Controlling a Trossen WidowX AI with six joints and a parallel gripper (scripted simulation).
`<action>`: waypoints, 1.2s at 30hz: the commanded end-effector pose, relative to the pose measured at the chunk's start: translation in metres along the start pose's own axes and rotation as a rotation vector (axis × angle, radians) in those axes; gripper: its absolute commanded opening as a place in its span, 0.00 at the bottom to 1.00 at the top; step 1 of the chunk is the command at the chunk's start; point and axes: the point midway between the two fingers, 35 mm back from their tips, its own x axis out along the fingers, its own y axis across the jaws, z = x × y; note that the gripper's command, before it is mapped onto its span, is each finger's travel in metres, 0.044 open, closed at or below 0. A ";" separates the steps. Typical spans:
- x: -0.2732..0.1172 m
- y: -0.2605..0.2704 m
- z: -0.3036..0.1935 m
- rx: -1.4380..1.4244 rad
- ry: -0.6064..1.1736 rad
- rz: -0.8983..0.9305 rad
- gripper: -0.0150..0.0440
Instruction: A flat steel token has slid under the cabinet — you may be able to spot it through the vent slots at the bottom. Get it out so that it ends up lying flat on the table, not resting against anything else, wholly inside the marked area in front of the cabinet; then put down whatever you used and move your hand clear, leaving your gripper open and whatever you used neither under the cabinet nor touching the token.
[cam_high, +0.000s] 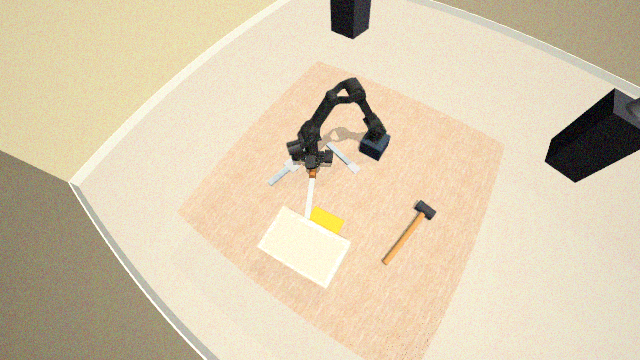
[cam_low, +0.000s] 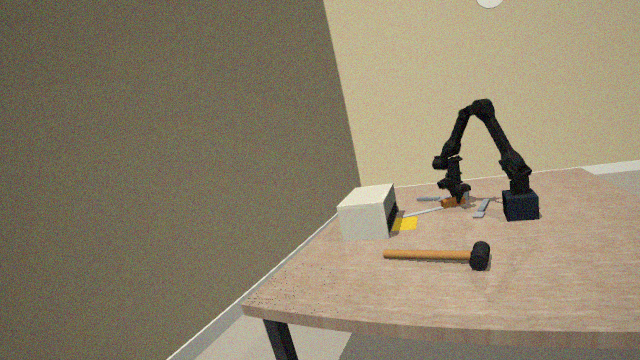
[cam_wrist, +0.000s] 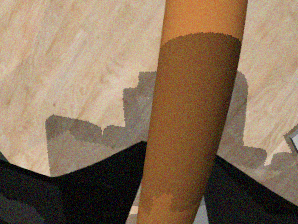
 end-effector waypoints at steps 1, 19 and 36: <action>0.000 -0.001 0.000 0.000 0.000 -0.005 0.47; 0.000 -0.001 0.014 0.036 0.003 0.002 0.25; -0.001 -0.002 0.044 0.060 0.004 0.006 0.25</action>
